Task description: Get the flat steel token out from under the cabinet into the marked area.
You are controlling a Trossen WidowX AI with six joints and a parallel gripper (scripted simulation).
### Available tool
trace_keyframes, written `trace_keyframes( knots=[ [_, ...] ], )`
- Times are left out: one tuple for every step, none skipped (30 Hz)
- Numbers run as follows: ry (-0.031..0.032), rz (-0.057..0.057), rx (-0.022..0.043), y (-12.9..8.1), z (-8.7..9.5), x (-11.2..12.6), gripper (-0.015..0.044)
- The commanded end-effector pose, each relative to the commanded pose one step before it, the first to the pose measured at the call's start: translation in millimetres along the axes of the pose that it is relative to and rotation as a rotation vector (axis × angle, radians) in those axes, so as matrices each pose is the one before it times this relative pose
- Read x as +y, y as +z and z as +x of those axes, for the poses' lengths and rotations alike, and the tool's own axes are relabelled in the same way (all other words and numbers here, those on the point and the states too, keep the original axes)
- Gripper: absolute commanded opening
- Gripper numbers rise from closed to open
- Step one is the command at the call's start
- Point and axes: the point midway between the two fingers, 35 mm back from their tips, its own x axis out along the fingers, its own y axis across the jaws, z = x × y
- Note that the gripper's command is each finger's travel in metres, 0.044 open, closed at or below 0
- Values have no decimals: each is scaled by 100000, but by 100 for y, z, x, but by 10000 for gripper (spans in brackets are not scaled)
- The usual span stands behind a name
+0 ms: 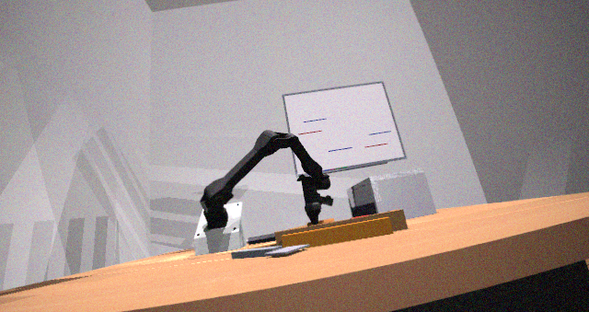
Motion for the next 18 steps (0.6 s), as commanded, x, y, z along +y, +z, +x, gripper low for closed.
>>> trace_keyframes(
  knots=[
    [268, 18, -193, 552, -3, 151, 0],
    [-1, 4, -4, 98, -2, -1, 0],
    [-1, 4, -4, 98, -2, 0, 0],
    [-1, 4, -4, 98, -2, 0, 0],
    [-1, 4, -4, 98, -2, 0, 0],
    [-1, 4, -4, 98, -2, 0, 0],
    [-1, 4, -4, 98, -2, 0, 0],
    [-1, 4, -4, 94, -2, 0, 0],
    [-1, 4, -4, 94, -2, 0, 0],
    [-1, 4, -4, 94, -2, 0, 0],
    [-1, 4, -4, 94, -2, 0, 0],
    [-1, 4, -4, 95, -2, 0, 0],
    [-1, 4, -4, 95, -2, 0, 0],
    [-1, 4, -4, 95, -2, 1, 0],
    [-1, 4, -4, 95, -2, 1, 0],
    [-1, 4, -4, 91, -2, 1, 0],
    [-1, 4, -4, 91, -2, 1, 0],
    [-1, 4, -4, 91, -2, 1, 0]
  ],
)
